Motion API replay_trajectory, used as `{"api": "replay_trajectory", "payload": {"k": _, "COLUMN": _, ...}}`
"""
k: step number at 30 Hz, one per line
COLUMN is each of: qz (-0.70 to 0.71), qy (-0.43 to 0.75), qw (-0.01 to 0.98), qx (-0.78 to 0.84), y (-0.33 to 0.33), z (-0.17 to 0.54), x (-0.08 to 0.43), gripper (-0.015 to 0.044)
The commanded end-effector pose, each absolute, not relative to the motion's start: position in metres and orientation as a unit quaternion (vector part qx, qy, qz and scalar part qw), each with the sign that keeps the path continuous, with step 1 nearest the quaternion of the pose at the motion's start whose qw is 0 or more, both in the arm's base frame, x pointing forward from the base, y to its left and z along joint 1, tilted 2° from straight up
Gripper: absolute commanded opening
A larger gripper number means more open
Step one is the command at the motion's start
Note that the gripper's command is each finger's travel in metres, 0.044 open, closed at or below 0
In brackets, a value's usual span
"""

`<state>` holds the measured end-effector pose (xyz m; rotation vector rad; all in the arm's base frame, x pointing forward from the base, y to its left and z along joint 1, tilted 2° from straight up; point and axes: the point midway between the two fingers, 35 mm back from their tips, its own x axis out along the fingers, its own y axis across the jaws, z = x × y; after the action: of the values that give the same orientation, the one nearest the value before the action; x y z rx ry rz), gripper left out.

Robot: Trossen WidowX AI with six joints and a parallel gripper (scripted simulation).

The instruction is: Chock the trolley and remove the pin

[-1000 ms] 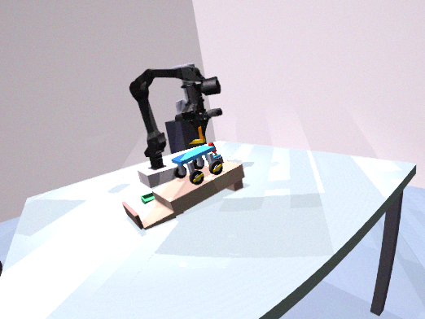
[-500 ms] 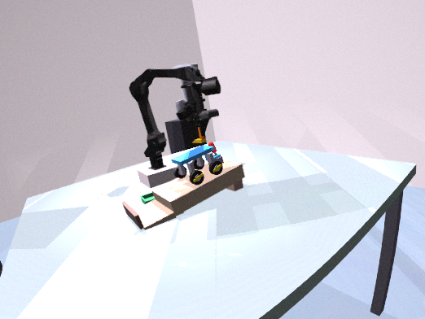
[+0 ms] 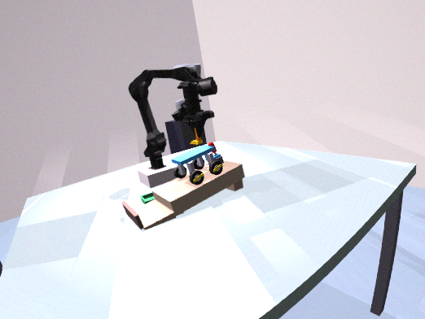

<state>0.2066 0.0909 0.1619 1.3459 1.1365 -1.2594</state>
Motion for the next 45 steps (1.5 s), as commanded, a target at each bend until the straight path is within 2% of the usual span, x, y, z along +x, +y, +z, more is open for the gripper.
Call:
{"api": "replay_trajectory", "payload": {"k": 1, "qz": -0.517, "qy": 0.461, "qw": 0.463, "qx": 0.552, "y": 0.077, "z": 0.16, "x": 0.207, "gripper": 0.0}}
{"api": "replay_trajectory", "payload": {"k": 45, "qz": -0.521, "qy": 0.456, "qw": 0.466, "qx": 0.551, "y": -0.072, "z": 0.147, "x": 0.221, "gripper": 0.0}}
